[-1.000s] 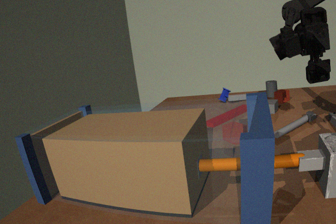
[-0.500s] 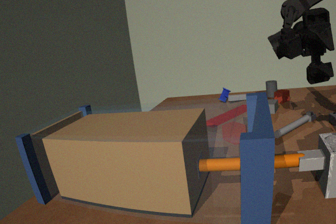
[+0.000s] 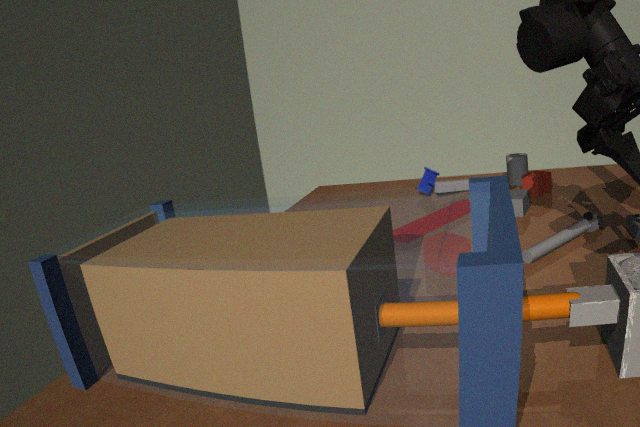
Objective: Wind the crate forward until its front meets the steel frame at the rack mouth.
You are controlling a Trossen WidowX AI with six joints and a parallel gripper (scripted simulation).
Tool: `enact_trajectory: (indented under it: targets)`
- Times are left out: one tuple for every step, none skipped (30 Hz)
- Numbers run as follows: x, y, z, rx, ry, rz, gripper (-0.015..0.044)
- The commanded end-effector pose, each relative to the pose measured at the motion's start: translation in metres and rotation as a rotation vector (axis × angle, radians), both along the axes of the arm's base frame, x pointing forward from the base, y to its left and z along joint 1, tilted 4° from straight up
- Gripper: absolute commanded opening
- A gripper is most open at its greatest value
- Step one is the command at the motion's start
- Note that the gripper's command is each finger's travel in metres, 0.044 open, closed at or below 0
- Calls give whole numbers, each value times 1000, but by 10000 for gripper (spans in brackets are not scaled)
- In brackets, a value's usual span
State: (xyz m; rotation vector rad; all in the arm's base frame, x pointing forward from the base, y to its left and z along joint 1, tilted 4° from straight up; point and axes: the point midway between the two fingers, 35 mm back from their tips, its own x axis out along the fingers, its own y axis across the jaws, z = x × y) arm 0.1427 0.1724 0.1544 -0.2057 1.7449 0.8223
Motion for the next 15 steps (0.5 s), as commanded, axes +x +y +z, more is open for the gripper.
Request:
enact_trajectory:
  targets:
    - [0,21,-2,-154,-180,136,440]
    - [0,27,-1,-182,-223,159,440]
    - [0,32,0,-208,-267,179,440]
    - [-1,38,1,-232,-312,197,440]
    - [-1,44,3,-255,-356,210,440]
    - [-2,48,4,-271,-391,220,440]
    - [-2,51,5,-280,-413,225,440]
    - [-2,52,5,-283,-420,227,440]
    - [-2,52,5,-283,-420,227,440]
    - [-2,52,5,-283,-420,227,440]
    - [-2,52,5,-283,-420,227,440]
    - [-2,52,5,-283,-420,227,440]
    - [-2,52,5,-283,-420,227,440]
    - [-2,52,5,-283,-420,227,440]
    - [-2,52,5,-283,-420,227,440]
